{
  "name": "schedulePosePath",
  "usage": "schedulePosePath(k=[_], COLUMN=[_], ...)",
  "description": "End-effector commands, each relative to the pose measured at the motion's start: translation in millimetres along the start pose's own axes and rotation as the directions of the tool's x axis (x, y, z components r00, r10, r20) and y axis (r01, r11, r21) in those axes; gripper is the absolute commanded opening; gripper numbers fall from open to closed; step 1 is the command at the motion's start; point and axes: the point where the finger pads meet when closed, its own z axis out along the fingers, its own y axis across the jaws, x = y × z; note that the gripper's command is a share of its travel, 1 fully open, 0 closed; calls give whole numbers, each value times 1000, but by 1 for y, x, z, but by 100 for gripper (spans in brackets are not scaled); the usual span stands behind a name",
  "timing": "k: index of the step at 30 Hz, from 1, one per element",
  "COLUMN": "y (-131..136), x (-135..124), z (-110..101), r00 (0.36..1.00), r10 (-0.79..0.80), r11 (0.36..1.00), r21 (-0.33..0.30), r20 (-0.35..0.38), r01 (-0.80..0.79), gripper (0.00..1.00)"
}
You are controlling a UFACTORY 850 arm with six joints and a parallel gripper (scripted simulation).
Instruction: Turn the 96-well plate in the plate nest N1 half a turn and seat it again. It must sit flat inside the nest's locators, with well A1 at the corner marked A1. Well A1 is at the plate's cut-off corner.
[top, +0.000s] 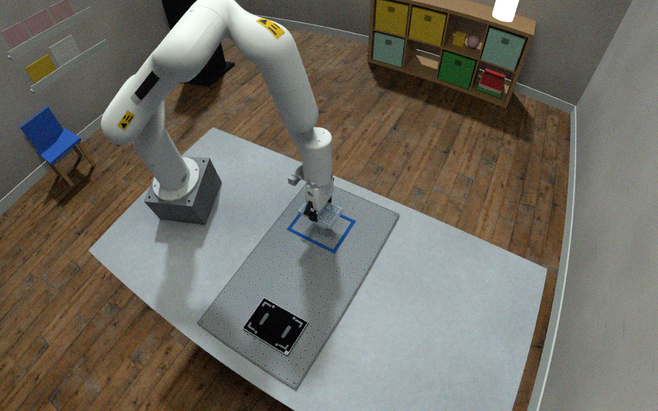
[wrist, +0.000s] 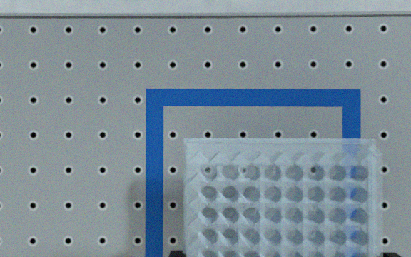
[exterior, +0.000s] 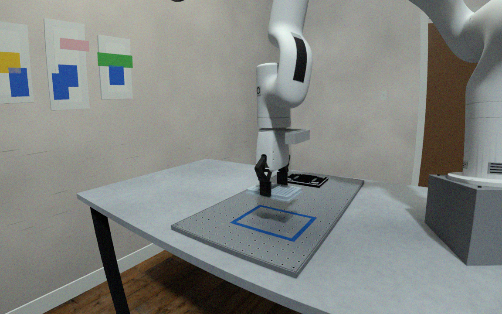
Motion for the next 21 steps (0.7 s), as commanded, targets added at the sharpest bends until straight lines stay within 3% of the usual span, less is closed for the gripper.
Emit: schedulePosePath(k=[1, 21], y=[0, 0], x=[-1, -1], z=[-1, 3], r00=[1000, 1000], r10=[0, 0], r11=[1000, 1000], r21=[-1, -1], r20=[2, 2], r01=[0, 0], gripper=[0, 0])
